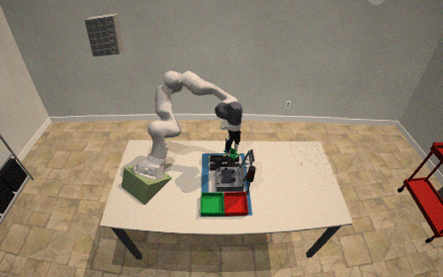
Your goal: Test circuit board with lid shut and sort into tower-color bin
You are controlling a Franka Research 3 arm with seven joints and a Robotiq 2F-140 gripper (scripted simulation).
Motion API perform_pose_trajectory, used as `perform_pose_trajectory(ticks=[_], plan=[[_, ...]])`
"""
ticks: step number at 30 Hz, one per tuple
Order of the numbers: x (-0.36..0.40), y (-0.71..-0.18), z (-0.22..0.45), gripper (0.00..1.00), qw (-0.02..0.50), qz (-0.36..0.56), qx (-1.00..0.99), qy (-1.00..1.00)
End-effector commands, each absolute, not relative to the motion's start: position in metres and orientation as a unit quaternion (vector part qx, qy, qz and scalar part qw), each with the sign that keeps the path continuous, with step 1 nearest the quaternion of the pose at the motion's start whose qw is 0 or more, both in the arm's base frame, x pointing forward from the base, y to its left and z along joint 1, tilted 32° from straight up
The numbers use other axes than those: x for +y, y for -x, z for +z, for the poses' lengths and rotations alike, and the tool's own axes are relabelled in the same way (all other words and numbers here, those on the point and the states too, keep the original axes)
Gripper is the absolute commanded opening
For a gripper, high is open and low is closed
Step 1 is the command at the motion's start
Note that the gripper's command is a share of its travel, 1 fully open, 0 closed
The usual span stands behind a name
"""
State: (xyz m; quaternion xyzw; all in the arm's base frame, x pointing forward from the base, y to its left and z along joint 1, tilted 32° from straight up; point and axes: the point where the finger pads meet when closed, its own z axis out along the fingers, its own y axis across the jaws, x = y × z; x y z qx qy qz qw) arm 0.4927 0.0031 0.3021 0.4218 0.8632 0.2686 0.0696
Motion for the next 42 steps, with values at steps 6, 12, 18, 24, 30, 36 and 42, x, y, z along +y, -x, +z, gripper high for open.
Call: perform_pose_trajectory(ticks=[6,12,18,24,30,36,42], plan=[[0.0005,-0.4927,0.3004,0.46,0.104,0.255,0.91,-0.309],[0.0005,-0.4927,0.3004,0.46,0.118,0.249,0.925,-0.261],[0.0005,-0.4927,0.3004,0.46,0.13,0.243,0.937,-0.215],[0.0005,-0.4927,0.3004,0.46,0.142,0.236,0.947,-0.166],[0.0005,-0.4927,0.3004,0.46,0.155,0.228,0.954,-0.116],[0.0005,-0.4927,0.3004,0.46,0.166,0.22,0.959,-0.068],[0.0005,-0.4927,0.3004,0.46,0.177,0.211,0.961,-0.018]])
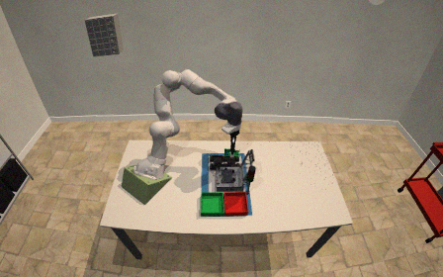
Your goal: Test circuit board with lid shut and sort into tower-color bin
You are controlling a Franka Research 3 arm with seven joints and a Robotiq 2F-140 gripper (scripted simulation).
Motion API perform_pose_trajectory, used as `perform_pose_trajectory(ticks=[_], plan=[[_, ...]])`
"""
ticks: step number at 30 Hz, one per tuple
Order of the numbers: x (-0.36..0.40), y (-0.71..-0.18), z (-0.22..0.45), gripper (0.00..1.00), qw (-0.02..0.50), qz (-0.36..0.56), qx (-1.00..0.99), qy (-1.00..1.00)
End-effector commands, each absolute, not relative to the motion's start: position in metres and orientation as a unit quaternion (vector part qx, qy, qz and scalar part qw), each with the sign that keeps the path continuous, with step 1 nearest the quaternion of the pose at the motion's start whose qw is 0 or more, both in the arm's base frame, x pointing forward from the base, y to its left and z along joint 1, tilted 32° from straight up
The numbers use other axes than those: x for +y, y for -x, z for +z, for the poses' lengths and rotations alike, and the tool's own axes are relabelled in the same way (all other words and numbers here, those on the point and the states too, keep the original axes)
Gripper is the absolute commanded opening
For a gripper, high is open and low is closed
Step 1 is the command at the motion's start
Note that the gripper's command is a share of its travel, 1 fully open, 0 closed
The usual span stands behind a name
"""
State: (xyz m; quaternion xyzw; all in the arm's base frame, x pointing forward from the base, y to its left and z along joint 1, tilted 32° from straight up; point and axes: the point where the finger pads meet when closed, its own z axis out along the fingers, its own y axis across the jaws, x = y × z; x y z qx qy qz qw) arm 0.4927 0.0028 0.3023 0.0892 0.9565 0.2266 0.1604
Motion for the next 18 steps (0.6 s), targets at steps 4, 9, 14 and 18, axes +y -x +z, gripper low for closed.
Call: perform_pose_trajectory(ticks=[4,9,14,18], plan=[[0.0005,-0.4927,0.3004,0.46,0.184,0.205,0.961,0.016],[0.0005,-0.4927,0.3004,0.46,0.192,0.197,0.96,0.055],[0.0005,-0.4927,0.3004,0.46,0.201,0.188,0.956,0.097],[0.0005,-0.4927,0.3004,0.46,0.207,0.181,0.952,0.13]])
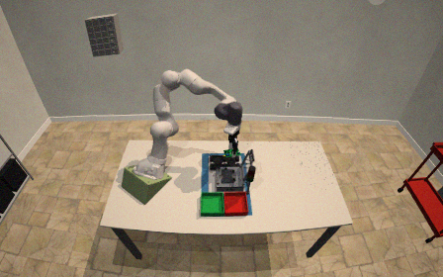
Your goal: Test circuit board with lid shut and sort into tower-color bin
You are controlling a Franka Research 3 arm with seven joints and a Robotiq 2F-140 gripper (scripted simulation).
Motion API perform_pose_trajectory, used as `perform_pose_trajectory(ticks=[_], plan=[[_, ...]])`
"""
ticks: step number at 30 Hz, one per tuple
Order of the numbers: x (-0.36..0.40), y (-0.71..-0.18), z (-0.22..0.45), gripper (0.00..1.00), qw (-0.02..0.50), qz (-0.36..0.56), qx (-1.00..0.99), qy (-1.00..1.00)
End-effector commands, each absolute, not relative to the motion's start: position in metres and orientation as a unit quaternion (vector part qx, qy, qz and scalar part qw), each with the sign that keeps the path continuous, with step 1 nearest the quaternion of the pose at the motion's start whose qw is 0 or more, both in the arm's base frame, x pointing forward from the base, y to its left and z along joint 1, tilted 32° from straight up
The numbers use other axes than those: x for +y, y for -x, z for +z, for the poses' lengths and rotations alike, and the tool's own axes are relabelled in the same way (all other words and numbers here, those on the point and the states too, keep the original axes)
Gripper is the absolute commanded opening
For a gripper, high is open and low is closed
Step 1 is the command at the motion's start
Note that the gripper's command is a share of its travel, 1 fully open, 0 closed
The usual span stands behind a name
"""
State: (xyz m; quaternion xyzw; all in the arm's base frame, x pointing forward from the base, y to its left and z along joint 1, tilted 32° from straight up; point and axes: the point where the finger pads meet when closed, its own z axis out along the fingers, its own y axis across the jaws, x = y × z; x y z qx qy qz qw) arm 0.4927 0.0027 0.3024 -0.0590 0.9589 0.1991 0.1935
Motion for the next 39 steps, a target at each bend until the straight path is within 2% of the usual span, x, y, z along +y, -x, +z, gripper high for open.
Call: perform_pose_trajectory(ticks=[1,39], plan=[[0.0005,-0.4927,0.3004,0.46,0.209,0.179,0.951,0.139],[0.0005,-0.4927,0.3004,0.46,0.254,0.105,0.86,0.429]])
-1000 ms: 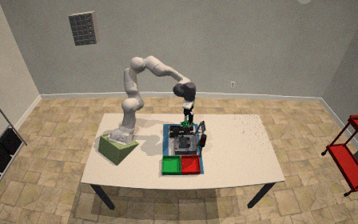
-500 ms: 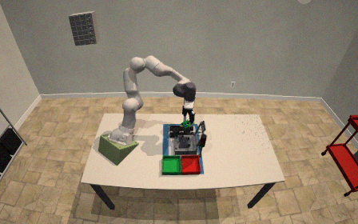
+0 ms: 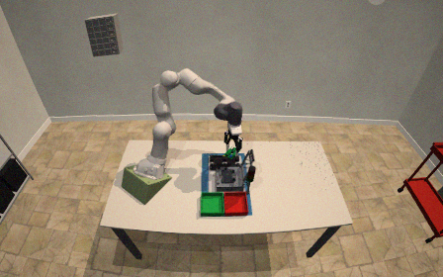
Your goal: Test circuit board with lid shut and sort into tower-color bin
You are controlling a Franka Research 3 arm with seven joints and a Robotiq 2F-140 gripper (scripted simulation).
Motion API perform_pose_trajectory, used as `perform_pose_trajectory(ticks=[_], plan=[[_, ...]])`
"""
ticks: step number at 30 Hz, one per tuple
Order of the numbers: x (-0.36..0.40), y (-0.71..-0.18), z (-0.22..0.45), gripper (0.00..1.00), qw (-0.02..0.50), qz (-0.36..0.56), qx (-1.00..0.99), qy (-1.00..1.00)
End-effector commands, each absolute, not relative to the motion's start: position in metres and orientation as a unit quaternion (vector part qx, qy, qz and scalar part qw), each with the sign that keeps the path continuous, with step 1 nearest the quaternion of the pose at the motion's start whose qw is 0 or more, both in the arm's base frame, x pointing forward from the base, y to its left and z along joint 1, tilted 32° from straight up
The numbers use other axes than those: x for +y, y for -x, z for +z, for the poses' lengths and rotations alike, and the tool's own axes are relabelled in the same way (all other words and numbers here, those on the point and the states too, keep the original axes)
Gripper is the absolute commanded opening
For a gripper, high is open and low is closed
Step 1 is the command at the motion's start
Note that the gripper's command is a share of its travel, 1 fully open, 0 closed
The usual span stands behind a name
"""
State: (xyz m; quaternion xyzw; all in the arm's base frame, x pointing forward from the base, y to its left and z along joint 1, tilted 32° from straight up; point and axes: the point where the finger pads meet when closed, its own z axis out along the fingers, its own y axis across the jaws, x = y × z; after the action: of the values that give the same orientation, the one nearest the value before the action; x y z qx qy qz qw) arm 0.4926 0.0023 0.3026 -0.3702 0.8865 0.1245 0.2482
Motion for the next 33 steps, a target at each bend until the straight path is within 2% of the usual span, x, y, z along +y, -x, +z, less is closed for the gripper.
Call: perform_pose_trajectory(ticks=[1,33], plan=[[0.0005,-0.4927,0.3004,0.46,0.254,0.105,0.86,0.429],[0.0005,-0.4927,0.3004,0.46,0.273,0.04,0.73,0.626]])
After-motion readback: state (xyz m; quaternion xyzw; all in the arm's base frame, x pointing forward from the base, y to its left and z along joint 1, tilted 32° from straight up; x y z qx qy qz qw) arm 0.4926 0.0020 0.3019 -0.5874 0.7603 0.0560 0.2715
